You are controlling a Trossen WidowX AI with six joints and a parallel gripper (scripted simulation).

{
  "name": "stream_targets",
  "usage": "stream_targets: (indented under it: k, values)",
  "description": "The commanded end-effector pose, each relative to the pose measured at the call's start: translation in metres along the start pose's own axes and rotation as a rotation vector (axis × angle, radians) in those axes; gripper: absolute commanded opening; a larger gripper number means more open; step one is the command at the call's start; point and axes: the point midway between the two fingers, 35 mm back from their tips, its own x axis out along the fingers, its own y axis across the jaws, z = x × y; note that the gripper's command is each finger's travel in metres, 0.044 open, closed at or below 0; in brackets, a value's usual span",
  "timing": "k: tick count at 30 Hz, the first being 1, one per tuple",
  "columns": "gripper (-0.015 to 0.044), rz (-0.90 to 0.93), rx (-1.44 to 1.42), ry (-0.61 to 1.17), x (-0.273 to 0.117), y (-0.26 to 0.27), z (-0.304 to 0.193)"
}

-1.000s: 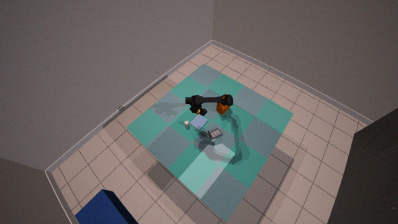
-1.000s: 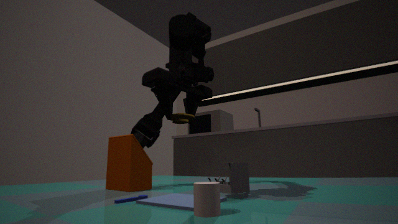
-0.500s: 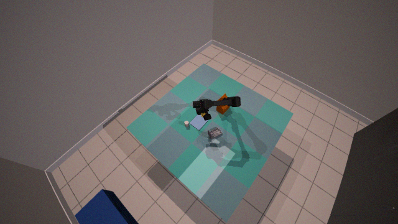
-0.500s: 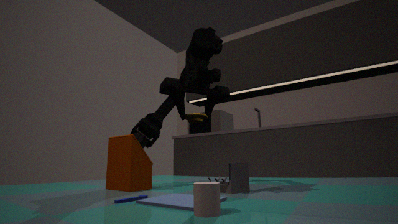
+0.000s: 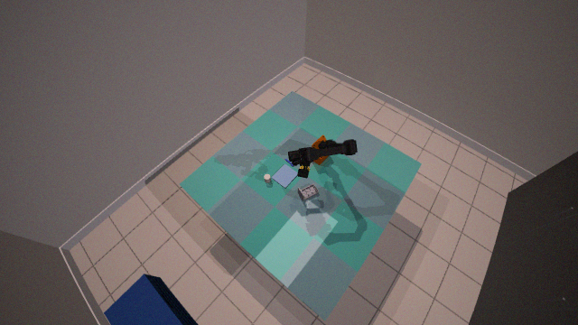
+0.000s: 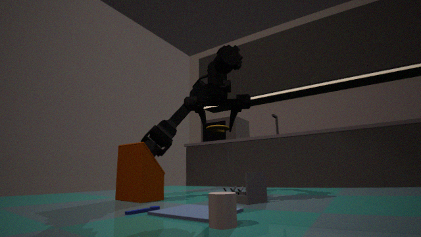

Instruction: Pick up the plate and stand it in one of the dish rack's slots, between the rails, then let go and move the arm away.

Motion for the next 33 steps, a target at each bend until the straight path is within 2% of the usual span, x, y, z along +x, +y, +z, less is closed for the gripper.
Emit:
stream_targets:
  k: [1,21,29,33]
  values:
    - [0.0,0.009,0.146,0.002,-0.001,0.001,-0.022]
    - [0.0,0.002,0.827,0.029,0.01,-0.013,-0.113]
    - [0.0,-0.001,0.847,0.027,0.011,-0.015,-0.115]
    - [0.0,-0.045,0.799,-0.031,0.022,-0.02,-0.112]
